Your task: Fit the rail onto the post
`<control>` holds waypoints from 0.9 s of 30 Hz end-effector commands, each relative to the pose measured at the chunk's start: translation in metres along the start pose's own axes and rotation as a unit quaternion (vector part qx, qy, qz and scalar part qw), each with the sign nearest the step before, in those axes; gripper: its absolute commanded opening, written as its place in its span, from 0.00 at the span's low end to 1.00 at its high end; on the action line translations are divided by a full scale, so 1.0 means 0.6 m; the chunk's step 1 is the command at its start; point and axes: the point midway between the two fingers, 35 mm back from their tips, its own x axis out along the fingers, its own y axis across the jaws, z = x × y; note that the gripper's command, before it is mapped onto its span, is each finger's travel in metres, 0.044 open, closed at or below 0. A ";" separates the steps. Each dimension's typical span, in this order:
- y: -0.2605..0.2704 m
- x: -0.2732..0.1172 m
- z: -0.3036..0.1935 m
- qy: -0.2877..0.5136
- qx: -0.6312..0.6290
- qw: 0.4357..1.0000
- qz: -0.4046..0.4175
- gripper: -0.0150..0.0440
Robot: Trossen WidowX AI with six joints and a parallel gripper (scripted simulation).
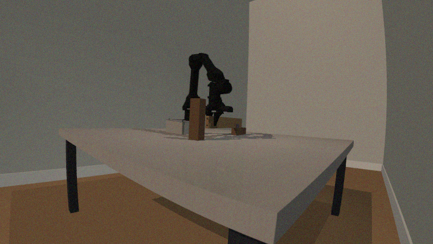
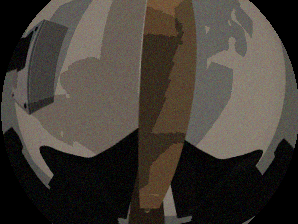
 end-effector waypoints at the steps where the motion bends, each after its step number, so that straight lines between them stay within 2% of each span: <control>1: -0.002 -0.005 0.000 0.000 0.000 1.000 -0.004 0.25; 27: -0.001 0.001 -0.005 0.000 0.000 1.000 -0.004 0.25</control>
